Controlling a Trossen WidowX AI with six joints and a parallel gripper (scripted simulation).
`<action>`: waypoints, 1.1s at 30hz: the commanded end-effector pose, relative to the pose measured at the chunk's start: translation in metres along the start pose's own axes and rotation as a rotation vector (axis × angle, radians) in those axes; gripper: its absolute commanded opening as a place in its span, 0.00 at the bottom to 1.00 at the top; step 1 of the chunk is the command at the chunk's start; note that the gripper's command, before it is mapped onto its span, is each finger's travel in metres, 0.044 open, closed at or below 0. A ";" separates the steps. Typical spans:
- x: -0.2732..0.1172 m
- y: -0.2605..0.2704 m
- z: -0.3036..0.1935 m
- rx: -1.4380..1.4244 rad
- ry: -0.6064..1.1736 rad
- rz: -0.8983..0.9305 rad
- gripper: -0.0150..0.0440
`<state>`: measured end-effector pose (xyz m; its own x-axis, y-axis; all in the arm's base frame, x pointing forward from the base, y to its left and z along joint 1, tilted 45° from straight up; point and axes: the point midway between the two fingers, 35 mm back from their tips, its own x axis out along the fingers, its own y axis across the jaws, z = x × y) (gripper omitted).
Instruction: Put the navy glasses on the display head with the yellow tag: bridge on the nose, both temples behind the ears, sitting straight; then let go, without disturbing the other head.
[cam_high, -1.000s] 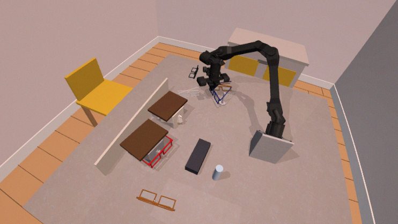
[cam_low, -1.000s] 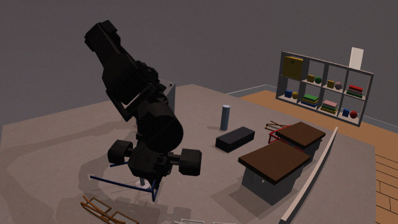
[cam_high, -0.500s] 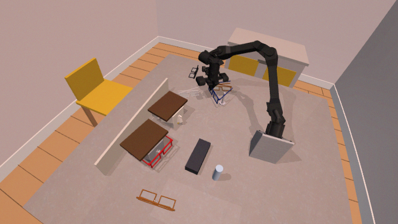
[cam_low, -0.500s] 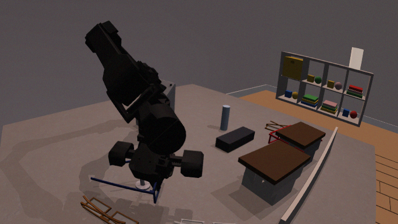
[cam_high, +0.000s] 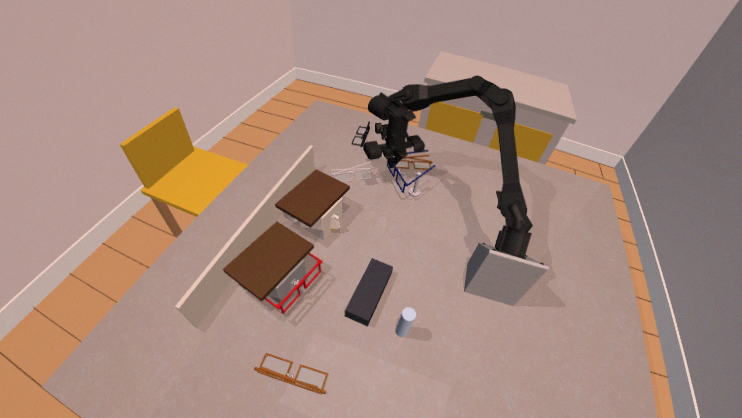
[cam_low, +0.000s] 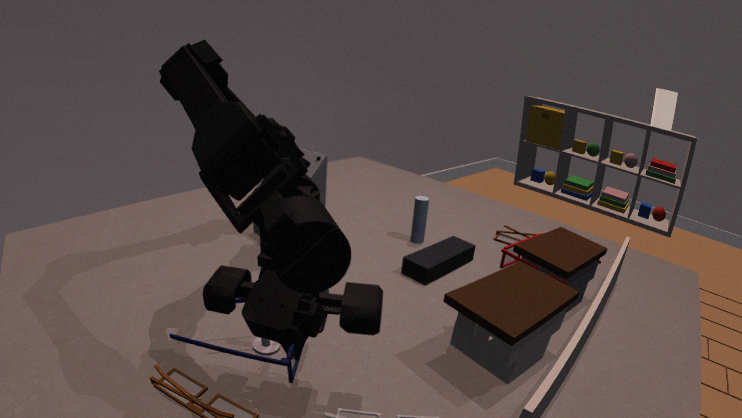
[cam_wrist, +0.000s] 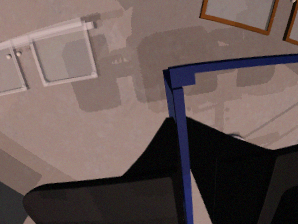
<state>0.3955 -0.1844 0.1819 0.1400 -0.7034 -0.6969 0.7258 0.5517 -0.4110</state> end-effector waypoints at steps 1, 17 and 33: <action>-0.001 0.001 0.003 0.008 -0.003 -0.001 0.25; -0.001 0.003 0.008 0.009 -0.003 -0.001 0.25; -0.001 0.005 0.013 0.009 -0.004 -0.001 0.25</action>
<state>0.4069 -0.1863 0.1864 0.1405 -0.7037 -0.6964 0.7263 0.5513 -0.4106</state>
